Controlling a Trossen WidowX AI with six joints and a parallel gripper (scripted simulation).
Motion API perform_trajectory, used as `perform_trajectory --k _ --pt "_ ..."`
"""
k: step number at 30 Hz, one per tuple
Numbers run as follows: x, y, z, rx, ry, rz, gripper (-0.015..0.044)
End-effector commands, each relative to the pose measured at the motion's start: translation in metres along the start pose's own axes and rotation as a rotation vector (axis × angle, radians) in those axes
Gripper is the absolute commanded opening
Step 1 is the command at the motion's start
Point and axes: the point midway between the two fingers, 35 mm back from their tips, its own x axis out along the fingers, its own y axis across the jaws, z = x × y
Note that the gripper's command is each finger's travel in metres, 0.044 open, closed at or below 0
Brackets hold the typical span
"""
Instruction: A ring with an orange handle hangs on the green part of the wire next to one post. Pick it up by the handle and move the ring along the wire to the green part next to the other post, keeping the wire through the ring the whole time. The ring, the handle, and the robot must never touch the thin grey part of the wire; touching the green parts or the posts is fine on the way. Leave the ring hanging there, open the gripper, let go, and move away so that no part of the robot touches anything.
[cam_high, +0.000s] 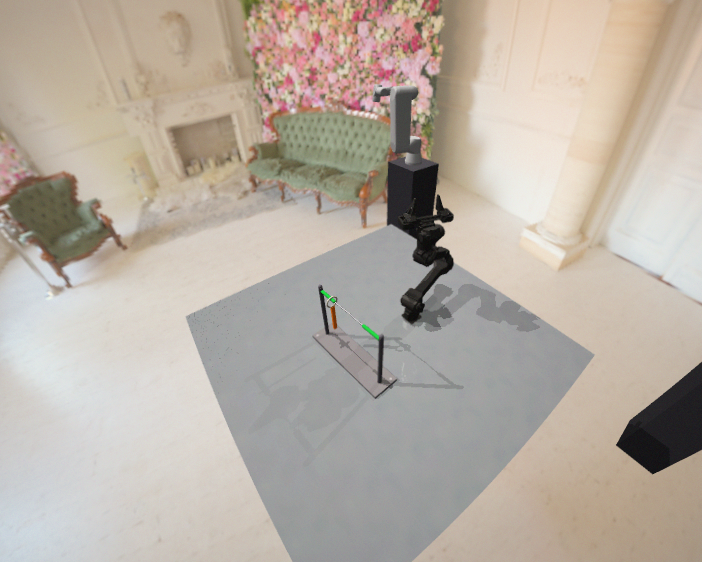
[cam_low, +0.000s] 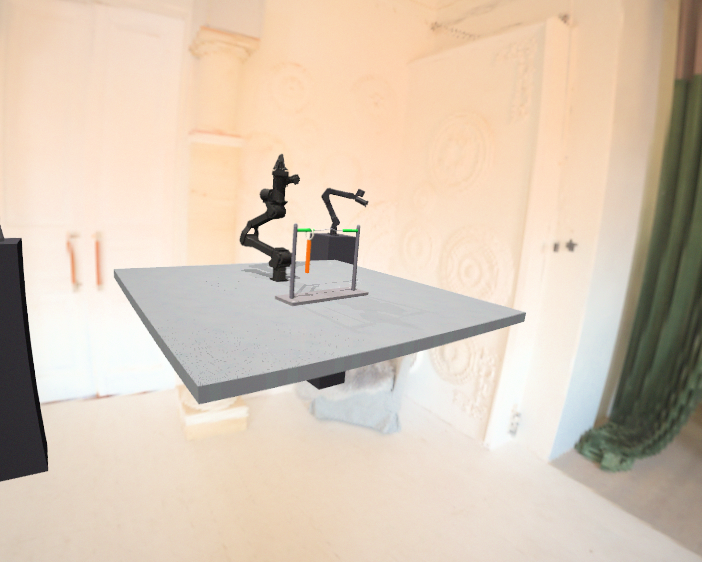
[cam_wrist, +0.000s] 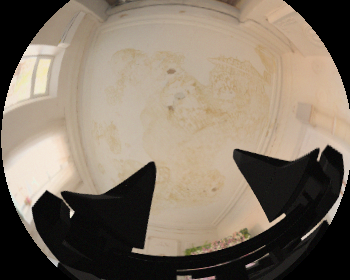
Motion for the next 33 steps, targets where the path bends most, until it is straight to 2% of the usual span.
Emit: perform_trajectory --k 1,9,15,21,27,33 --pt "0.0 0.002 0.002 0.003 -0.008 0.004 0.0374" --pt "-0.03 0.092 0.077 0.146 -0.283 0.25 0.0164" --pt "-0.079 0.172 0.104 0.304 -0.391 0.552 0.016" --pt "-0.145 0.24 0.103 0.492 -0.364 0.894 0.016" --pt "-0.222 0.286 0.081 0.708 -0.186 1.244 0.016" --pt "-0.302 0.303 0.052 0.951 0.144 1.536 0.016"
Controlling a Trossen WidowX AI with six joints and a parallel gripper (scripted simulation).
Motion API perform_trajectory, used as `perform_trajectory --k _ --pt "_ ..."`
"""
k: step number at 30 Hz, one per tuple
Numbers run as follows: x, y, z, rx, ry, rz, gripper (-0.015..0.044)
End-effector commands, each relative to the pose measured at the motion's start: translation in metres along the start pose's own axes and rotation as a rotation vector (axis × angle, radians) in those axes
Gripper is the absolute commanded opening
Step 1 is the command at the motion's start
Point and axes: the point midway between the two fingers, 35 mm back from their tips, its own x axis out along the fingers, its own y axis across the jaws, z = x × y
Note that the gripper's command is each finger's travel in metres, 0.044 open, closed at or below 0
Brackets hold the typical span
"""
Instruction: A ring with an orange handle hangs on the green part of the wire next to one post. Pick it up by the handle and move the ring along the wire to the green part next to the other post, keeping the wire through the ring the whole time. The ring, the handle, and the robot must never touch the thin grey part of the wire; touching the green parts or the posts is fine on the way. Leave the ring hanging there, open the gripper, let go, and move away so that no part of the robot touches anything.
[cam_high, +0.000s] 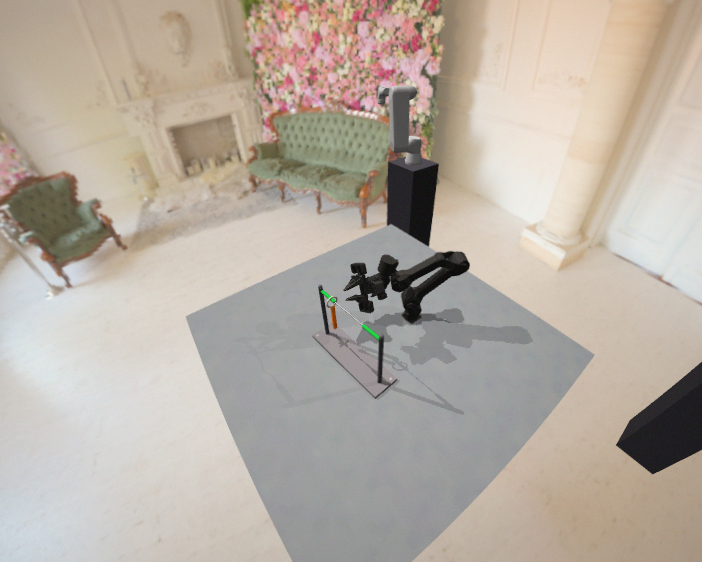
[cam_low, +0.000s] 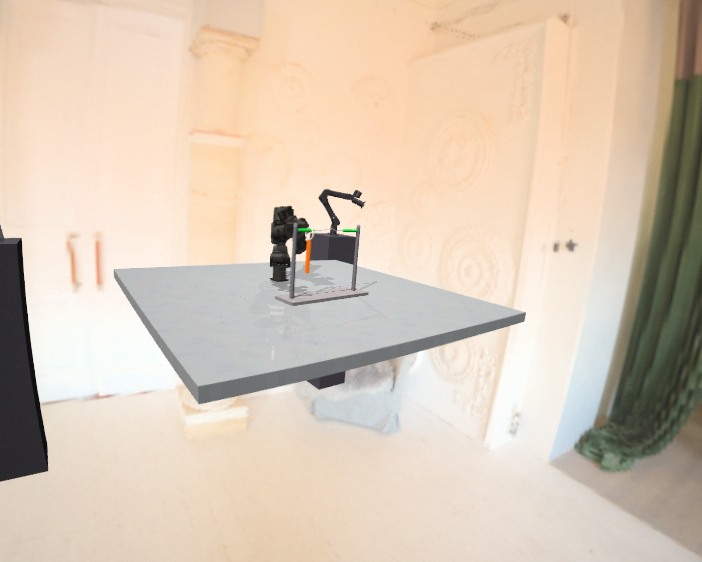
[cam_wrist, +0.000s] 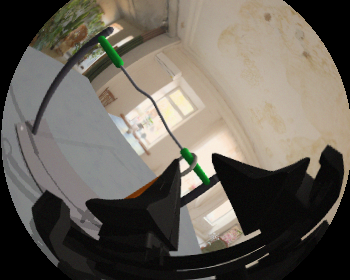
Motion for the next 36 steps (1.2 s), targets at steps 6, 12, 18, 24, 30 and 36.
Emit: perform_trajectory --k 6,12,18,24,30,36 --pt "-0.052 0.091 -0.077 0.74 0.276 0.208 0.016" --pt "-0.083 0.125 -0.091 1.131 0.391 0.214 0.016" --pt "-0.08 0.127 -0.088 1.132 0.394 0.222 0.016" --pt "-0.078 0.127 -0.087 1.132 0.395 0.226 0.016" --pt "-0.052 0.114 -0.083 1.107 0.374 0.221 0.016" --pt "-0.024 0.1 -0.076 1.094 0.336 0.204 0.016"
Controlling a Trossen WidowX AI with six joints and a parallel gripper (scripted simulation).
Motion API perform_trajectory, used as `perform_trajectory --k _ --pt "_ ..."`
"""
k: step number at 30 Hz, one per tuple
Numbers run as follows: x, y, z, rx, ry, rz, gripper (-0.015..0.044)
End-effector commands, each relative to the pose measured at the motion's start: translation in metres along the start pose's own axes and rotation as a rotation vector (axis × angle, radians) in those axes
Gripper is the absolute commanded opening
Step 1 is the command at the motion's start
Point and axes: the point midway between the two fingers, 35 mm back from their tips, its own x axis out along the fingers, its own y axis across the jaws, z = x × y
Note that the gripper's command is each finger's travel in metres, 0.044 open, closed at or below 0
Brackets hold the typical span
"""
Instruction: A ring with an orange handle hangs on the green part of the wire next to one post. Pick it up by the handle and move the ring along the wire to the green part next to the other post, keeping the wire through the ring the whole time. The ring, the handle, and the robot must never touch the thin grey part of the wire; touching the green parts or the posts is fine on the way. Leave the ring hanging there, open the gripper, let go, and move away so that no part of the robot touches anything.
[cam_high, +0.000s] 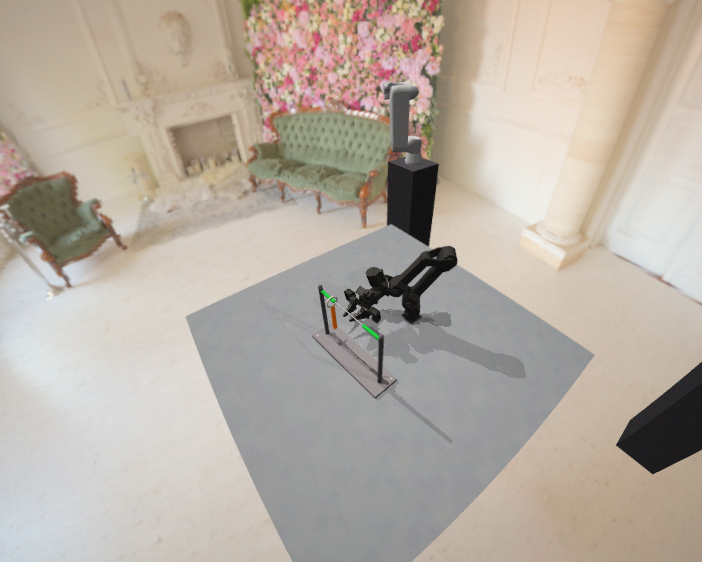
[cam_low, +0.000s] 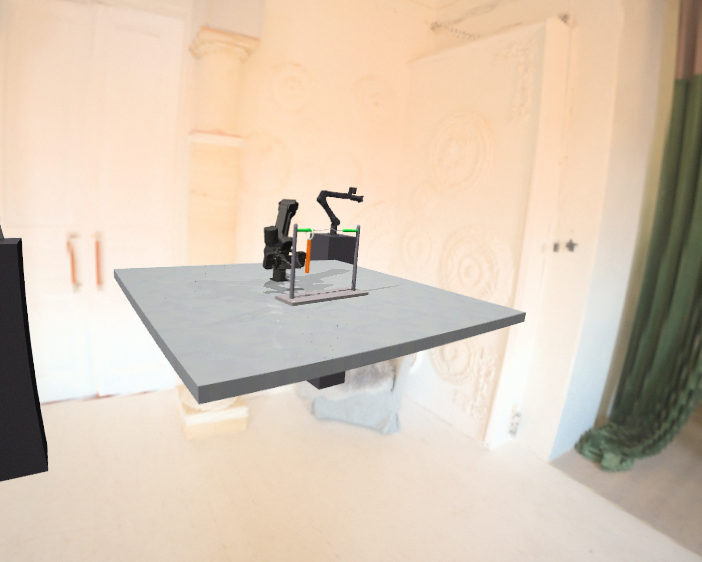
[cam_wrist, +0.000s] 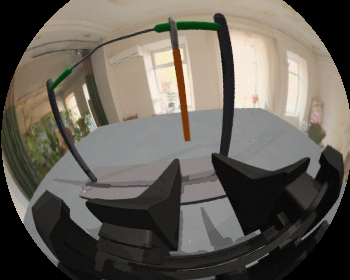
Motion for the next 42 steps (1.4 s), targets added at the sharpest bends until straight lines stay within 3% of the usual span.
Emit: perform_trajectory --k 1,42 --pt "0.012 -0.001 0.015 -0.003 -0.022 -0.002 0.016" --pt "0.063 -0.001 0.019 -0.004 -0.024 -0.002 0.016"
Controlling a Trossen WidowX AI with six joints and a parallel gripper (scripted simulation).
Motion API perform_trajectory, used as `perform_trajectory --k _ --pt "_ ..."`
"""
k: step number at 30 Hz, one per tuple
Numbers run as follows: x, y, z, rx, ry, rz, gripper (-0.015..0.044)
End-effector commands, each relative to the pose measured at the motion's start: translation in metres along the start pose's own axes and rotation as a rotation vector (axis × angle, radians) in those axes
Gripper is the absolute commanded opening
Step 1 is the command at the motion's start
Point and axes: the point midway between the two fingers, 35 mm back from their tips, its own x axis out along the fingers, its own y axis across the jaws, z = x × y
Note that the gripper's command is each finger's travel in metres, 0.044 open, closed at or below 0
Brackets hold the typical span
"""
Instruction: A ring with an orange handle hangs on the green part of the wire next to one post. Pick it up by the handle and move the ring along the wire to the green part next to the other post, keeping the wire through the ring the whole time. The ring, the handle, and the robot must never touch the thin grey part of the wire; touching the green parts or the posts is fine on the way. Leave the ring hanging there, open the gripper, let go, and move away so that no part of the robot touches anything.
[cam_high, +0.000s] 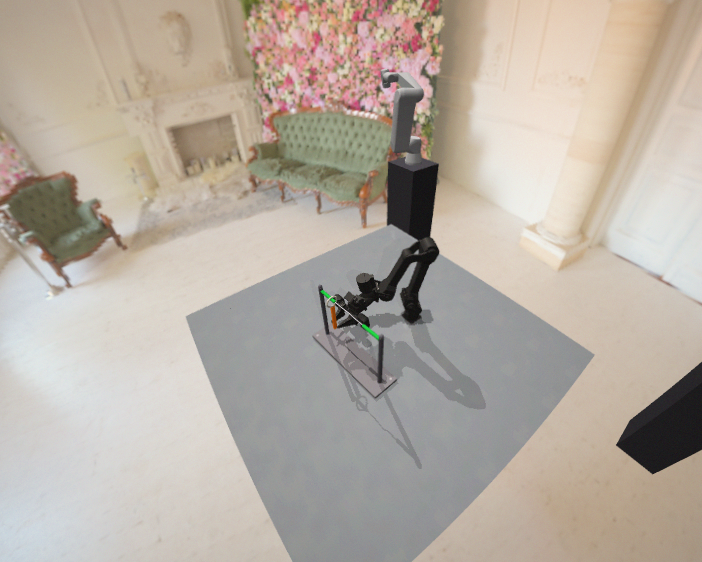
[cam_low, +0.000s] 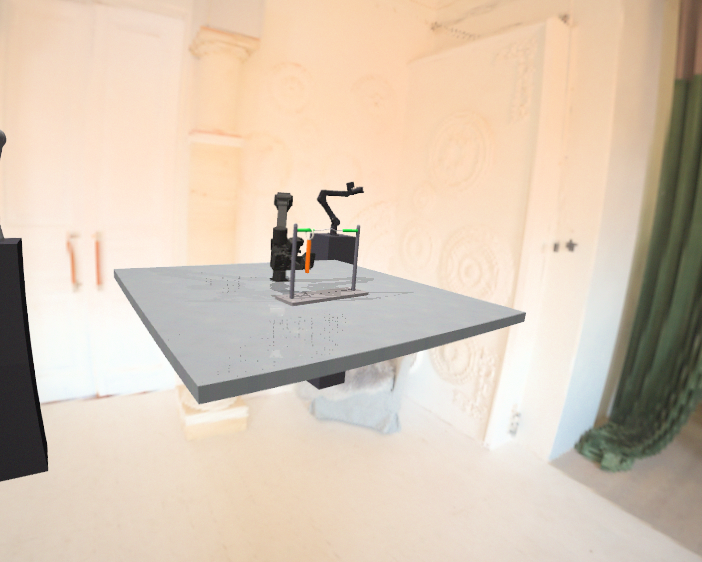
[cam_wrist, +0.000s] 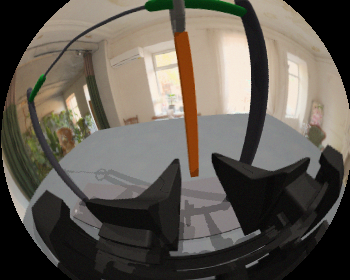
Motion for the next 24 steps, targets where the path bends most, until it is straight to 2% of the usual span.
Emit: perform_trajectory --k 1,14,24 --pt "0.009 0.0 0.0 0.003 -0.001 -0.003 0.016" --pt "0.029 0.003 -0.002 0.005 -0.005 -0.003 0.016" --pt "0.03 0.004 -0.002 0.005 -0.005 -0.003 0.016"
